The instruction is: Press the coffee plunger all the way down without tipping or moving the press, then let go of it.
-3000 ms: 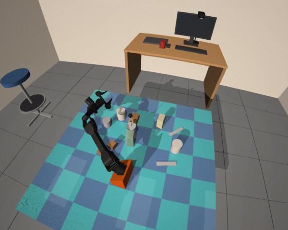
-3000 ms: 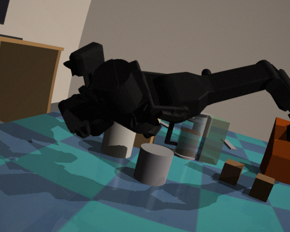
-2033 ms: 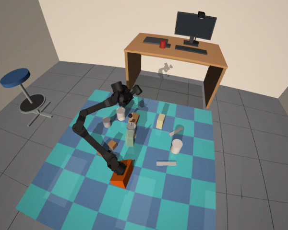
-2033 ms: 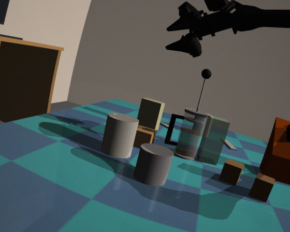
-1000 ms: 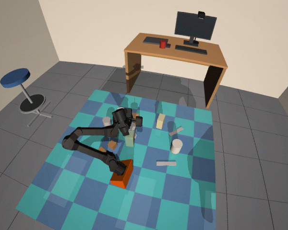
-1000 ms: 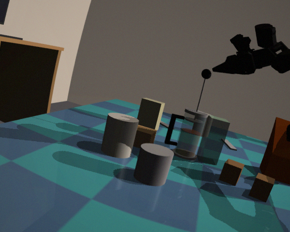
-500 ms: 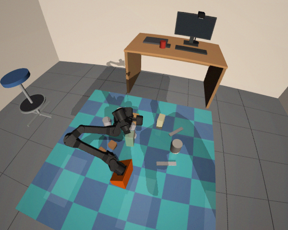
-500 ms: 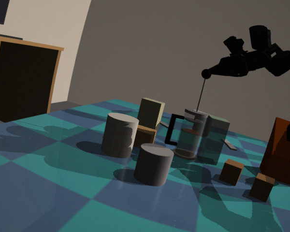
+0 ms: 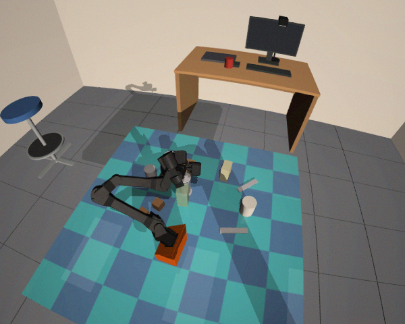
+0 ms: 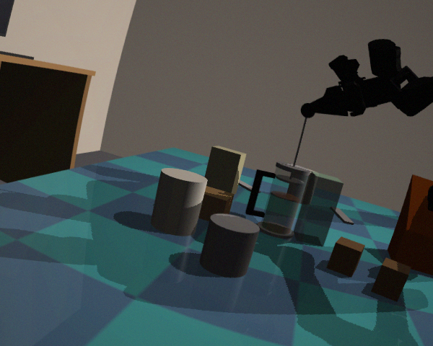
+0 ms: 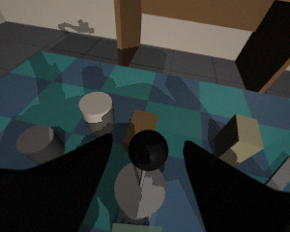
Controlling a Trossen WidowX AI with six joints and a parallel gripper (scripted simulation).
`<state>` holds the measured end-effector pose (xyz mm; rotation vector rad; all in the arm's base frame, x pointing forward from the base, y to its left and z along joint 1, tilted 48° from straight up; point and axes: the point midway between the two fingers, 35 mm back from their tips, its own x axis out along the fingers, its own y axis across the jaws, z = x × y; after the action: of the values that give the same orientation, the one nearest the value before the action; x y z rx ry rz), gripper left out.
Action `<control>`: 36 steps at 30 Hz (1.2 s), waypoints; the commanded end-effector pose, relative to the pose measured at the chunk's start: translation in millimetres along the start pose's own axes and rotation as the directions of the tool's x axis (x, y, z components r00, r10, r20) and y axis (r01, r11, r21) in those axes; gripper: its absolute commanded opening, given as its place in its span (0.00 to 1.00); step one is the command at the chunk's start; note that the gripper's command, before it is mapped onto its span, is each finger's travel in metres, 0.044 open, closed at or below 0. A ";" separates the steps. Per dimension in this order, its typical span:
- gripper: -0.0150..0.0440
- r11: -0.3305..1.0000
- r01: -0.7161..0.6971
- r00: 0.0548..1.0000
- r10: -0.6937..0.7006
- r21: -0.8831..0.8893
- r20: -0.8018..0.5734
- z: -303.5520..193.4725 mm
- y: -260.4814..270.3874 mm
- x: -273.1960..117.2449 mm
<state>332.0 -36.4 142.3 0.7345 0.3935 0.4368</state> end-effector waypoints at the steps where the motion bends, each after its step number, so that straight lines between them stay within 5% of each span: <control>1: 0.56 1.000 0.002 1.000 -0.002 0.002 0.003 0.9 -0.2 0.3; 4: 0.46 1.000 0.002 1.000 -0.002 0.002 0.003 0.9 -0.2 0.3; 36: 0.46 1.000 0.006 1.000 -0.006 0.000 -0.001 -25.9 -5.7 23.2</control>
<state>343.7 -29.0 132.4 0.7087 0.3483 0.4112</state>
